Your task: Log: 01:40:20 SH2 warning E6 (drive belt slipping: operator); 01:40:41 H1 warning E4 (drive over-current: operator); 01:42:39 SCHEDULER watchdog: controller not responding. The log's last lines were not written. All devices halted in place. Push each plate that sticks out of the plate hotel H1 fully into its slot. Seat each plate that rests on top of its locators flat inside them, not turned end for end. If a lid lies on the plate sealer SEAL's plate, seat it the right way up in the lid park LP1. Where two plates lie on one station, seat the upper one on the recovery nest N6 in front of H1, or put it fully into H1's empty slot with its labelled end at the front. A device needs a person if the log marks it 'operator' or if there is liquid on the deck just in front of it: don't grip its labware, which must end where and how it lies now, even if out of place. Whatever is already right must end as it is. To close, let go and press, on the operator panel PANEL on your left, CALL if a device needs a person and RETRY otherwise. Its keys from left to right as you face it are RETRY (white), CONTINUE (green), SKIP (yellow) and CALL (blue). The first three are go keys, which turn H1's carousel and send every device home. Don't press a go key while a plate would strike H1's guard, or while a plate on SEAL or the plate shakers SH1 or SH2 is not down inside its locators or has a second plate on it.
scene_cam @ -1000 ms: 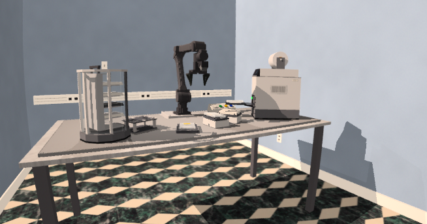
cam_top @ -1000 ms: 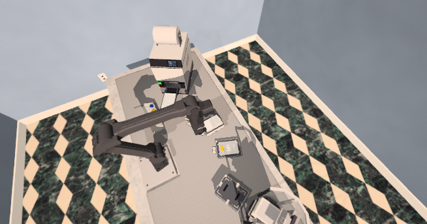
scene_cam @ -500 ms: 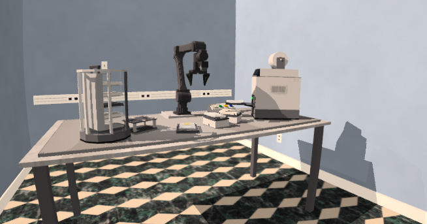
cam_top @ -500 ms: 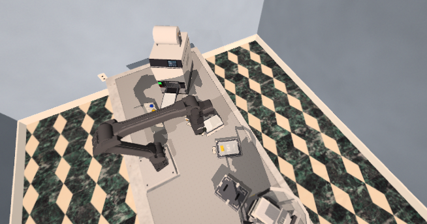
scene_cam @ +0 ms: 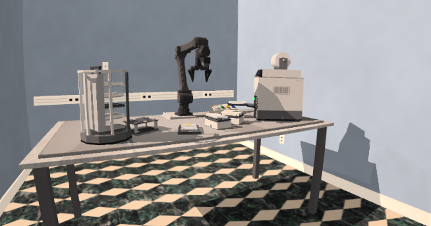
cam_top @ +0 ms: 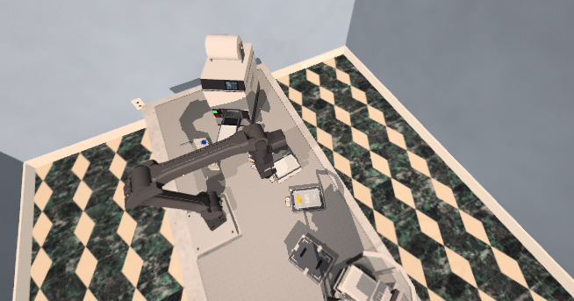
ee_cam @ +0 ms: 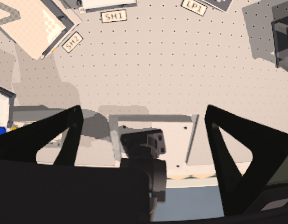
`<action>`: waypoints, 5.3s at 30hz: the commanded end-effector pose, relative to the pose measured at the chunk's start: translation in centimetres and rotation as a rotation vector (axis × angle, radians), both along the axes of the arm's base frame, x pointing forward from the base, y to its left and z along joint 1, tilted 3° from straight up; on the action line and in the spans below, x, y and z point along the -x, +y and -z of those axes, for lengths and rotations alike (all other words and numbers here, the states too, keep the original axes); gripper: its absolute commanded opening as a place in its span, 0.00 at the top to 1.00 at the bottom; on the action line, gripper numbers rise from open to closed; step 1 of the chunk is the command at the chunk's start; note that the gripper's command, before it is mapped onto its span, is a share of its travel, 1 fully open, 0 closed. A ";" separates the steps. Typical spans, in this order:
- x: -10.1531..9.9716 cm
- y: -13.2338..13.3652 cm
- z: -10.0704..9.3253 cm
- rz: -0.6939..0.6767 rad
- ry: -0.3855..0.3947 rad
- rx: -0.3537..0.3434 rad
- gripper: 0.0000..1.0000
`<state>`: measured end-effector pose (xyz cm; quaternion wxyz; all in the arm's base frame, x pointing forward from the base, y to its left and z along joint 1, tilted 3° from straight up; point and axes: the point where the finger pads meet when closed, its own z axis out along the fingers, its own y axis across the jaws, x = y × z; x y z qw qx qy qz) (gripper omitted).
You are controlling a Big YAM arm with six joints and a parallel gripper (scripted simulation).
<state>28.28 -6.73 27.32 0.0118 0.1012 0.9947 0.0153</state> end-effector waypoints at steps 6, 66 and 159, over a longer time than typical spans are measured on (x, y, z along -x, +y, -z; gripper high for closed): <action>-1.1 -0.8 -4.1 0.005 -0.046 0.010 0.00; -1.8 -5.0 -6.1 0.424 -0.045 -0.003 0.00; 2.0 -31.2 -5.0 0.855 -0.016 -0.004 0.00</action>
